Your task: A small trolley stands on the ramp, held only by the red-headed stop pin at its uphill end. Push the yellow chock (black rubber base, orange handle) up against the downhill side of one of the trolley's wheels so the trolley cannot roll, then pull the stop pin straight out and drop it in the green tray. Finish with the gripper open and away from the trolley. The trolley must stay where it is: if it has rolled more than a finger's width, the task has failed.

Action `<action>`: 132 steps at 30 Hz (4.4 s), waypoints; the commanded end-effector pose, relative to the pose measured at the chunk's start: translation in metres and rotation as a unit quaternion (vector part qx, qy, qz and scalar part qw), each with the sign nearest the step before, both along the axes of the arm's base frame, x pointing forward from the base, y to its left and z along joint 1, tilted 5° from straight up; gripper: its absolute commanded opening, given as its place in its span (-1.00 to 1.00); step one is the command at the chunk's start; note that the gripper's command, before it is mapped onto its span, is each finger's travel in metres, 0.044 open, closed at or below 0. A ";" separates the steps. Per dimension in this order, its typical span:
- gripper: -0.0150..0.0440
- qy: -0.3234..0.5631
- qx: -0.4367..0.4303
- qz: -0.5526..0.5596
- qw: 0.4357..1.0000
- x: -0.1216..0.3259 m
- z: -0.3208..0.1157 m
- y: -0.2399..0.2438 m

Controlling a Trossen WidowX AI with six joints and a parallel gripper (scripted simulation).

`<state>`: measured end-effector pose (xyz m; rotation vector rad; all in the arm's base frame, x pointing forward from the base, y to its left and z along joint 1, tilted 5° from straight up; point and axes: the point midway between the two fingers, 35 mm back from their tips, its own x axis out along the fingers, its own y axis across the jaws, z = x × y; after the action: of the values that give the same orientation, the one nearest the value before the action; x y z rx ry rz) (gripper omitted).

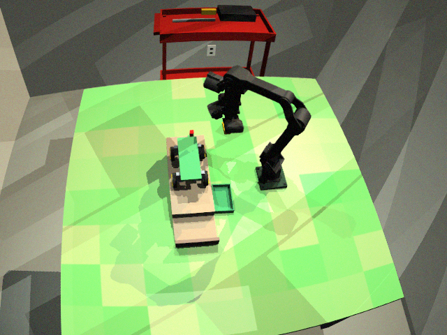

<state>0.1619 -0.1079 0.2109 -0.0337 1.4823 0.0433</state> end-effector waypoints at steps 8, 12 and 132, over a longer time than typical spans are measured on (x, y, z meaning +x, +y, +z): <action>-0.49 -0.001 0.001 0.000 1.000 0.008 -0.001 0.032; -0.49 -0.001 0.002 0.000 1.000 0.011 -0.002 0.043; -0.49 -0.007 -0.046 -0.006 0.999 0.092 -0.075 0.275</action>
<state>0.2531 0.1689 0.1401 -0.0974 1.4736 -0.0329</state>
